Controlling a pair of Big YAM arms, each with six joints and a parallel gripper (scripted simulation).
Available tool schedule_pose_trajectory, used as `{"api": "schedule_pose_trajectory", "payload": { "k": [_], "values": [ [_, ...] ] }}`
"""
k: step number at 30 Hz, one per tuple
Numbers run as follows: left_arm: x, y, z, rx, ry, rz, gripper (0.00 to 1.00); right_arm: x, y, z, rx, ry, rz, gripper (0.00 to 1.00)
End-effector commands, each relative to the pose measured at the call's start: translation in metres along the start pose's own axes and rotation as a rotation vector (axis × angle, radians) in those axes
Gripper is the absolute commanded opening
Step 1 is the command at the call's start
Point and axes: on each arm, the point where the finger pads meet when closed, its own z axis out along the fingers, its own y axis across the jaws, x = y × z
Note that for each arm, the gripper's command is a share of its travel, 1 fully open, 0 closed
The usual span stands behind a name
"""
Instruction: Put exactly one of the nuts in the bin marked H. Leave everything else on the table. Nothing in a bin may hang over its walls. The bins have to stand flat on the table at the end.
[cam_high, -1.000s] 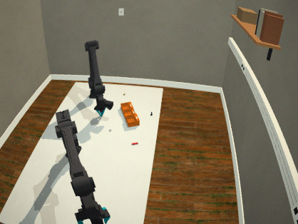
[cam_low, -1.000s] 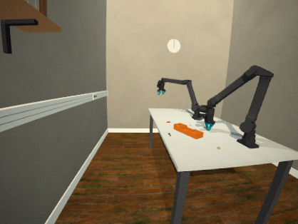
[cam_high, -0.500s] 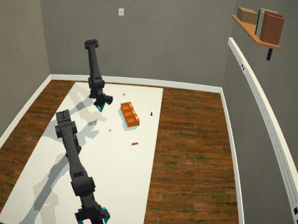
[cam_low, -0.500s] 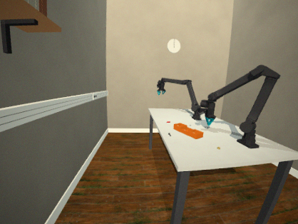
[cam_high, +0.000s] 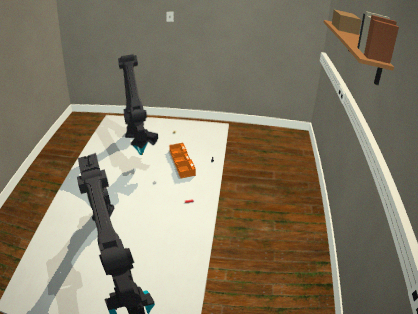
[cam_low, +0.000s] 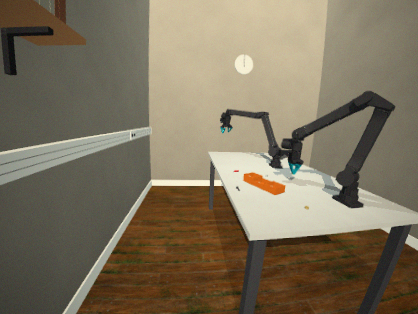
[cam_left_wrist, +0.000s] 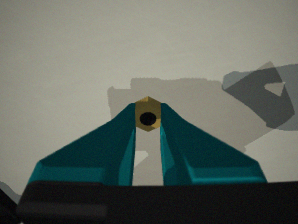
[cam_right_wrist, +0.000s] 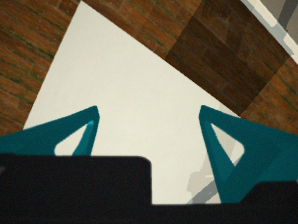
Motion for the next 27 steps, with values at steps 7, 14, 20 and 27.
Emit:
{"api": "schedule_pose_trajectory", "payload": {
  "k": [7,14,20,27],
  "values": [
    [-0.014,-0.023,-0.015,0.039,-0.035,0.005,0.11,-0.003,-0.001,-0.008,0.001,-0.015,0.001,1.0],
    [-0.015,-0.023,-0.015,0.038,-0.034,0.005,0.11,-0.003,-0.001,-0.008,0.001,-0.015,0.001,1.0],
    [-0.015,-0.023,-0.016,0.041,-0.037,0.005,0.11,-0.003,-0.001,-0.008,0.001,-0.015,0.001,1.0],
    [-0.015,-0.023,-0.015,0.038,-0.034,0.005,0.11,-0.003,-0.001,-0.008,0.001,-0.015,0.001,1.0]
  ]
}}
